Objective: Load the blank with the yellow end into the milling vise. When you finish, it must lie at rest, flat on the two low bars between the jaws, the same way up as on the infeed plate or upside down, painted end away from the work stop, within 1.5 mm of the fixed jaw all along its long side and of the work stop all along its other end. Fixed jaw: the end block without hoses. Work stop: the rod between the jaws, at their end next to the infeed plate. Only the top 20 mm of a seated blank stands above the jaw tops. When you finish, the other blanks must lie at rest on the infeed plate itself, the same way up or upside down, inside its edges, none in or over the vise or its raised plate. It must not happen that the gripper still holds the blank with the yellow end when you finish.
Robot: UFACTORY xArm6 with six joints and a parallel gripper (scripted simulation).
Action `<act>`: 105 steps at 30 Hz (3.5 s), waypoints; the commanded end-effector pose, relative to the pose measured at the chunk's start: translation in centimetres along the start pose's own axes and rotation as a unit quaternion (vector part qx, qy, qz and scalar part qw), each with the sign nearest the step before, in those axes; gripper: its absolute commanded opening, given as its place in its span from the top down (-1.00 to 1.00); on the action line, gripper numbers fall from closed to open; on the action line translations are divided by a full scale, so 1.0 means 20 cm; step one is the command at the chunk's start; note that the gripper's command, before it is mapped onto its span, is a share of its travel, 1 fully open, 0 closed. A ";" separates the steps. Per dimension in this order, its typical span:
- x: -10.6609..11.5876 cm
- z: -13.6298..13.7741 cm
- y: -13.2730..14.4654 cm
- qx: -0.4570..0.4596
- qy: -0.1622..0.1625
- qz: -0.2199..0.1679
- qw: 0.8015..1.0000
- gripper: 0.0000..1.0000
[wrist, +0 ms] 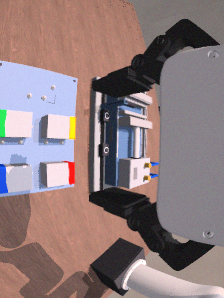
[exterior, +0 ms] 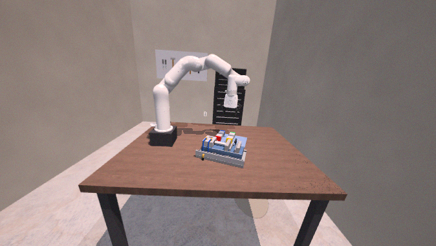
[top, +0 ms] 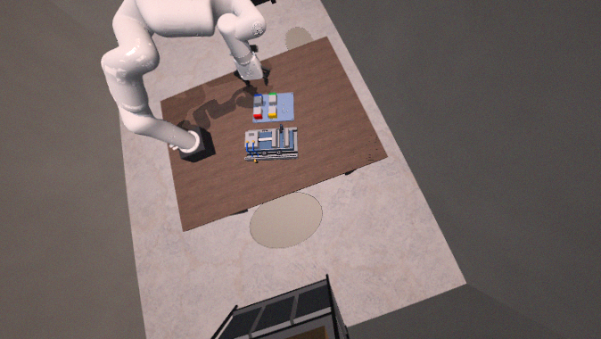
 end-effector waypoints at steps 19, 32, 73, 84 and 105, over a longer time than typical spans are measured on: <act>-0.17 0.00 -0.01 0.000 0.002 0.001 1.000 -1.00; -0.29 0.00 0.03 0.000 0.001 0.001 1.000 -1.00; -0.29 0.00 0.17 0.000 0.002 0.001 1.000 -1.00; -0.29 0.00 0.16 0.000 0.002 0.001 1.000 -1.00; -0.29 0.00 0.16 0.000 0.002 0.001 1.000 -1.00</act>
Point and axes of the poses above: the point where the finger pads meet when closed, its own x axis back along the fingers, its own z axis across the jaws, y = z × x, the point moved 10 cm from there along x, back along the fingers, and after that the axes turned 4 degrees about -x, right-handed, at the moved point
